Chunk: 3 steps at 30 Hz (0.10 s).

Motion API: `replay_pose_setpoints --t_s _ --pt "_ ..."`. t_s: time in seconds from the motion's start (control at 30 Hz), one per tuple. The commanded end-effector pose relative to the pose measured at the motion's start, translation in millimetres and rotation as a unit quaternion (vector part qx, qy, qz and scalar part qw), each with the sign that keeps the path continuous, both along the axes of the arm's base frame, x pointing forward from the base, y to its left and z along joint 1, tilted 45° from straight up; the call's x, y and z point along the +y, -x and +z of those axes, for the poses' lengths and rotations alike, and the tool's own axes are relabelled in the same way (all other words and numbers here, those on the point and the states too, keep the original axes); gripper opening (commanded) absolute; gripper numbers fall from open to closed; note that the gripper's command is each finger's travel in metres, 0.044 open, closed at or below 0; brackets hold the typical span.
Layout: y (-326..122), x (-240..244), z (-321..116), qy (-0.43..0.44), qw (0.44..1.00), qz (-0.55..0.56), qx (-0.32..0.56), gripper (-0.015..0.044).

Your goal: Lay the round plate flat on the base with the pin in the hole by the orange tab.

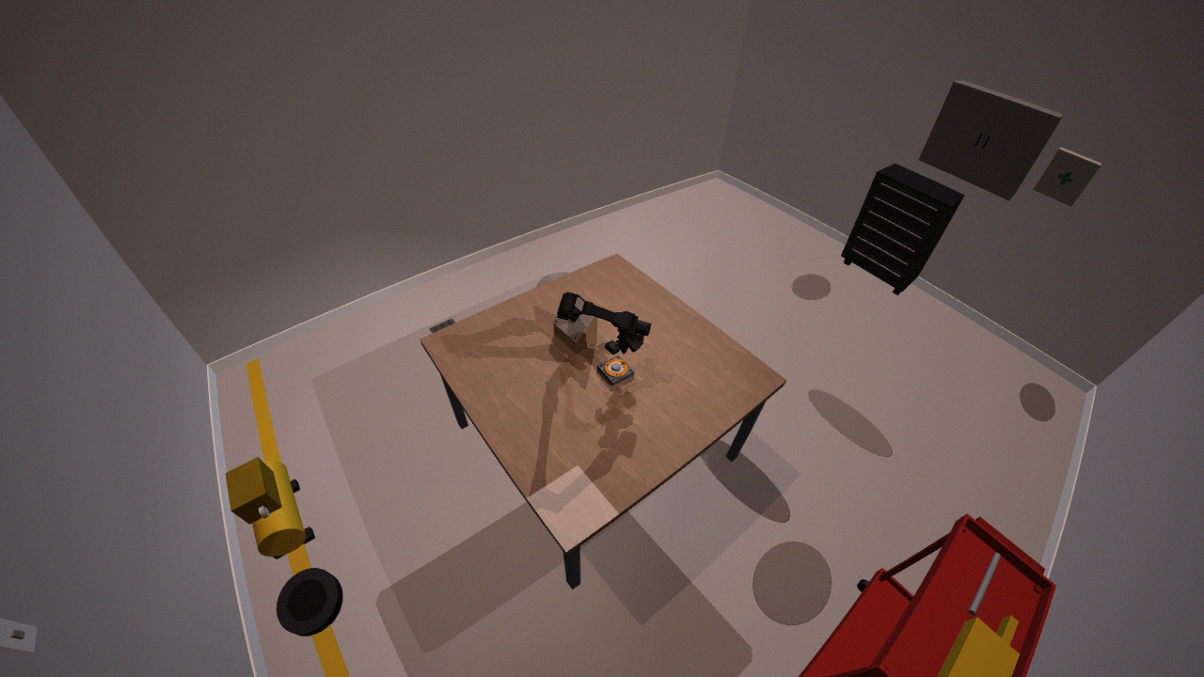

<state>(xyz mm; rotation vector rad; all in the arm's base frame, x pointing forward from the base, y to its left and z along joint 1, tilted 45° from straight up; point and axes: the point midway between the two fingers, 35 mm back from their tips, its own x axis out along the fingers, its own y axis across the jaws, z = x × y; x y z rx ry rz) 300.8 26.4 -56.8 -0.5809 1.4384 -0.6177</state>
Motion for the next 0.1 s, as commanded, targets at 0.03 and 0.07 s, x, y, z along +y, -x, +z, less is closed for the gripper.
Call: replay_pose_setpoints --t_s 0.03,0.07 --pt "-0.2 -0.3 -0.2 0.0 1.0 0.001 0.001 0.0" --pt "-0.2 -0.3 -0.2 0.0 1.0 0.001 0.001 0.0"
